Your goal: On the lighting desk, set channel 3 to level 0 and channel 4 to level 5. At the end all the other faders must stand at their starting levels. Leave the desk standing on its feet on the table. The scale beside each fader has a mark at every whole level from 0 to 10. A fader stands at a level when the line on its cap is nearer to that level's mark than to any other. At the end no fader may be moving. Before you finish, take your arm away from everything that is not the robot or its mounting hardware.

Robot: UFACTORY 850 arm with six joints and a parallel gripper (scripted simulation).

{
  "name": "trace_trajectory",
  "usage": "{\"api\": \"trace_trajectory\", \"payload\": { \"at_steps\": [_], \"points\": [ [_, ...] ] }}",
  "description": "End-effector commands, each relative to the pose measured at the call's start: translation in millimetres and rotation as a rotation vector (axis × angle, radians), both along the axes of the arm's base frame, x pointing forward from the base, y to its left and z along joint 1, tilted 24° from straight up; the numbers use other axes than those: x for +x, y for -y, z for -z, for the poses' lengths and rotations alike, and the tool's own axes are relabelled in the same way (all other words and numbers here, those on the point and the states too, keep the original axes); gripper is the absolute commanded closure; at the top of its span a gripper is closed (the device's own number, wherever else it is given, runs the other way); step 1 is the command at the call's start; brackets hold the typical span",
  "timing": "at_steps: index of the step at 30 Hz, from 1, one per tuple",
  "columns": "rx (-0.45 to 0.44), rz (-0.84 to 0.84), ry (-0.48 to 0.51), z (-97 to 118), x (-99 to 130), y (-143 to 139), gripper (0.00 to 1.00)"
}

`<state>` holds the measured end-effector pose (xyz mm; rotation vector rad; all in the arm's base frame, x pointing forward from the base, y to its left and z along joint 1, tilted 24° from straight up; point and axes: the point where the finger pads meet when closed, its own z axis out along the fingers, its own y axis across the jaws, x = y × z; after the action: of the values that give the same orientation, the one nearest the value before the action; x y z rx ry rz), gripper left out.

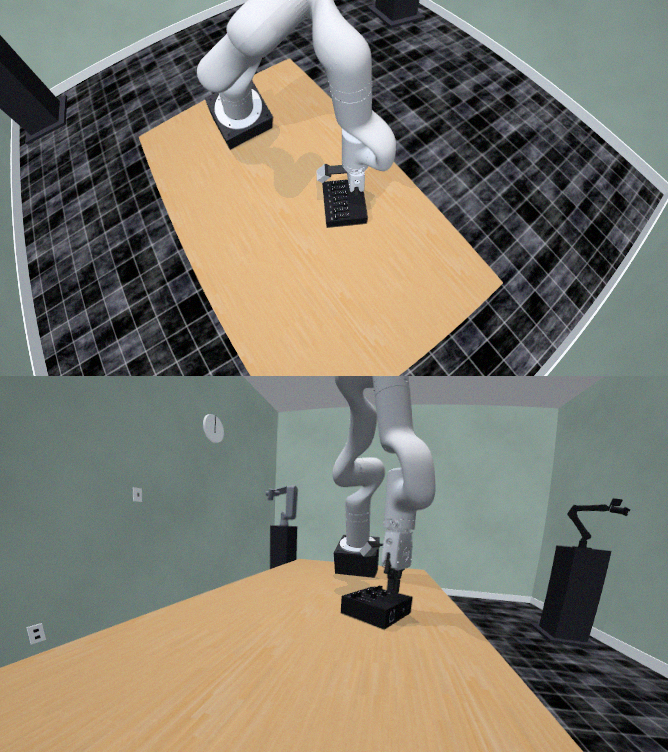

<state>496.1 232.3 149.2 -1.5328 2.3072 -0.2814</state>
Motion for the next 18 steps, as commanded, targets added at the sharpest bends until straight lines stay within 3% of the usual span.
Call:
{"api": "trace_trajectory", "payload": {
  "at_steps": [1,18],
  "points": [
    [0.001,0.0,0.001,-0.7,0.5,-0.4,1.0],
    [0.001,0.0,0.001,2.1,1.7,-0.4,1.0]
  ]
}}
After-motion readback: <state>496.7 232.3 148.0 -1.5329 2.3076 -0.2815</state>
